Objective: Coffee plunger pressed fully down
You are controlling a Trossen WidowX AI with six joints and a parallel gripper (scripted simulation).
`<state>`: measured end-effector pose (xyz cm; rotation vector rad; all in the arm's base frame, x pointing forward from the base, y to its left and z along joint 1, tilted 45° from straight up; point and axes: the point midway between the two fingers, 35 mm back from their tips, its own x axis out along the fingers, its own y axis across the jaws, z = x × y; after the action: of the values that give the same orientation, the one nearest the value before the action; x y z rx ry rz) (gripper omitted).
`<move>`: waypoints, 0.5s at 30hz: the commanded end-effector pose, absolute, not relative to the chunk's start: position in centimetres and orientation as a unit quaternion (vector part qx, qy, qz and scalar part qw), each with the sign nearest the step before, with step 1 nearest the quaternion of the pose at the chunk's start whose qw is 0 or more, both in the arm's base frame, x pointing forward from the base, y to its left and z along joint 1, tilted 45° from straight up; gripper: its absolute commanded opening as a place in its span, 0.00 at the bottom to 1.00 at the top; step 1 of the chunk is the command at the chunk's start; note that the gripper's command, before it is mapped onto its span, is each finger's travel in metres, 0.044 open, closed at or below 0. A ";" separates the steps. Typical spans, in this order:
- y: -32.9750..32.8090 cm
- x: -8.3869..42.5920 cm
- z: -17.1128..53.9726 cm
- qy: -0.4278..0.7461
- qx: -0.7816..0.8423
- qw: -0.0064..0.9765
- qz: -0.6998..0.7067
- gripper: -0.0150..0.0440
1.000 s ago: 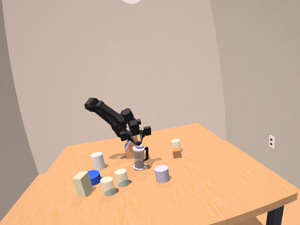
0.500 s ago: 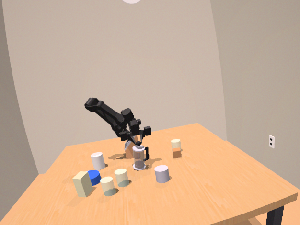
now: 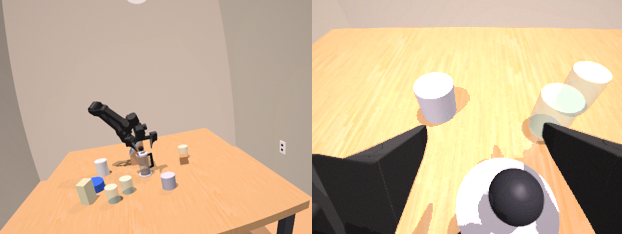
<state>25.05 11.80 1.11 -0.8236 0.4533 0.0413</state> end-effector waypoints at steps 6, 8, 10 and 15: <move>12.8 25.3 1.7 0.211 -0.395 0.894 0.029 1.00; 13.2 25.0 2.0 0.215 -0.394 0.893 0.030 1.00; 13.9 24.6 2.6 0.221 -0.394 0.892 0.030 1.00; 15.3 22.7 5.3 0.230 -0.397 0.888 0.028 1.00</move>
<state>24.28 14.15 2.74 -0.8259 0.4692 0.0673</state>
